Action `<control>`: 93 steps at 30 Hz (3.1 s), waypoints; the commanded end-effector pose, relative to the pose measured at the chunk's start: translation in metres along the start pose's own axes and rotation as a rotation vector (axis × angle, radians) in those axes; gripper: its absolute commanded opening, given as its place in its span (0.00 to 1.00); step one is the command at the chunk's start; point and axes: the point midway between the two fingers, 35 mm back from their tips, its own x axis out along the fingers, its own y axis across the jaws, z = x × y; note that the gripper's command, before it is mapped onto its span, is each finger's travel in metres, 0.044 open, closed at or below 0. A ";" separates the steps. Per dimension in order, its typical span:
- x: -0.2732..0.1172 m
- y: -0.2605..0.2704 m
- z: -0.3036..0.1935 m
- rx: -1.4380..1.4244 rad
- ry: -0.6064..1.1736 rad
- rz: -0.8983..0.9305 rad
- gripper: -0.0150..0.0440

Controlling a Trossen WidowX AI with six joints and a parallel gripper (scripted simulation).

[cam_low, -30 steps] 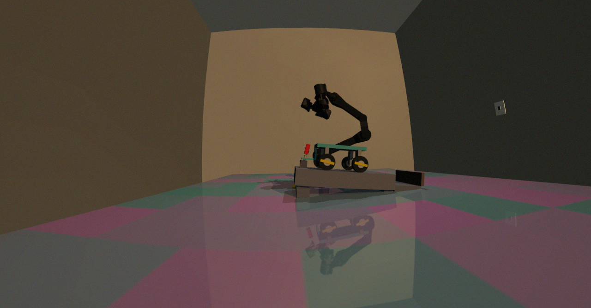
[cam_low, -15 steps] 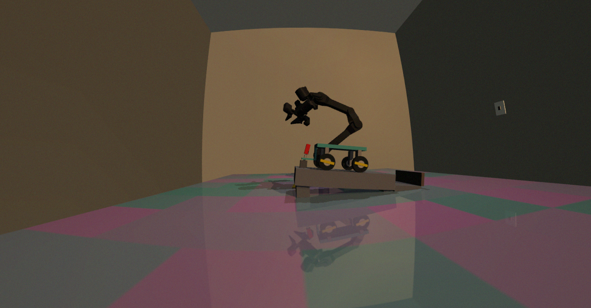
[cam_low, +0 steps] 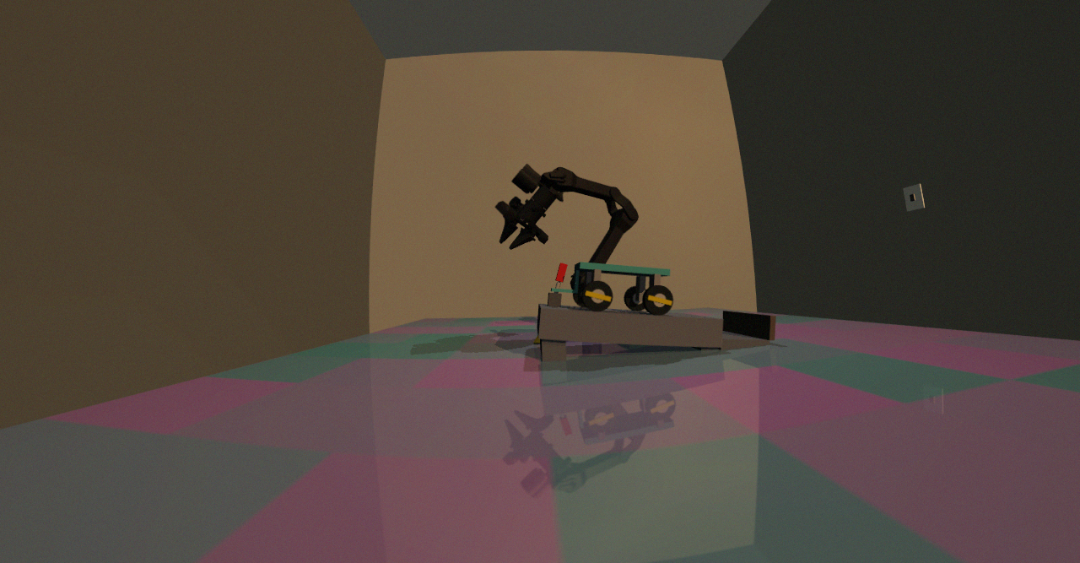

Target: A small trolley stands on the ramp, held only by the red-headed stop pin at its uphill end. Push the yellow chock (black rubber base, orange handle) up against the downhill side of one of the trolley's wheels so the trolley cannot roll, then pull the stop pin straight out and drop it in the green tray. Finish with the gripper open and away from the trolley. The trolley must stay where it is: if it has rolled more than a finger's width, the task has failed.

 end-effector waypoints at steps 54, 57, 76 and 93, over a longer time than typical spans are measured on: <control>0.031 -0.002 -0.250 -0.339 0.726 -0.246 0.58; 0.034 -0.004 -0.253 -0.339 0.726 -0.246 0.58; 0.050 -0.011 -0.266 -0.339 0.726 -0.246 0.58; 0.058 -0.014 -0.272 -0.343 0.723 -0.243 0.33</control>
